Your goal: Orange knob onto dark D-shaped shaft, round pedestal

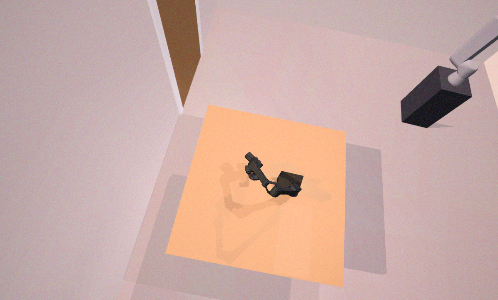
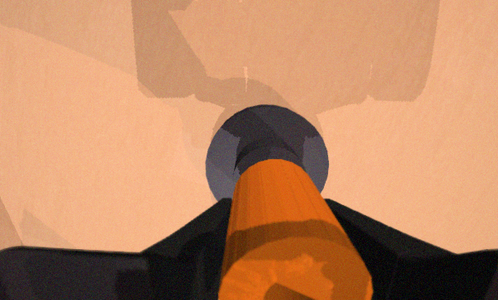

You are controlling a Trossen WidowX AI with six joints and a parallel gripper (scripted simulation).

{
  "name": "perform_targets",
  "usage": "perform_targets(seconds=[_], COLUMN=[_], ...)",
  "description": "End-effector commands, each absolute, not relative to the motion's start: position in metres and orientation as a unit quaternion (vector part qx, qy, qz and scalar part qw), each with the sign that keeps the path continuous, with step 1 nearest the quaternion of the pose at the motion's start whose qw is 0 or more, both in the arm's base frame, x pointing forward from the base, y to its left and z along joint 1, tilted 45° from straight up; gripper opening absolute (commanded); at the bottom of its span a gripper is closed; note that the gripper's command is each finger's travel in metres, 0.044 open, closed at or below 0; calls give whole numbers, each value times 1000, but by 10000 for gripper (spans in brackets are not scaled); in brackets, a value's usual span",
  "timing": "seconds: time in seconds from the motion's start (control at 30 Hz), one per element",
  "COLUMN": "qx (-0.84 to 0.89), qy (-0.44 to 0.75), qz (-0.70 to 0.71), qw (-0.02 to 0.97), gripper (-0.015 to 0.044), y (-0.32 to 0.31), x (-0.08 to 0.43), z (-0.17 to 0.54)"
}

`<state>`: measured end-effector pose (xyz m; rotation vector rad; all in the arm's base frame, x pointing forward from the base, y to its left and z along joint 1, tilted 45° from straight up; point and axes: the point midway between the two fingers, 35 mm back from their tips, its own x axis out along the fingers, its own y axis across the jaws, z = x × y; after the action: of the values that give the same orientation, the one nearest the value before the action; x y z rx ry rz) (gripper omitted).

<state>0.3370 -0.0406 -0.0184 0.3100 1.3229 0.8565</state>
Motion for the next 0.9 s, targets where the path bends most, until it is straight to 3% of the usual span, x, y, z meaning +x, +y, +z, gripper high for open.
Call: perform_targets(seconds=[0.0, 0.87], qx=[118, 74], qy=[581, 554], qz=[401, 437], qw=[698, 705], gripper=[0, 0], y=[-40, -41], x=[336, 338], z=[-21, -18])
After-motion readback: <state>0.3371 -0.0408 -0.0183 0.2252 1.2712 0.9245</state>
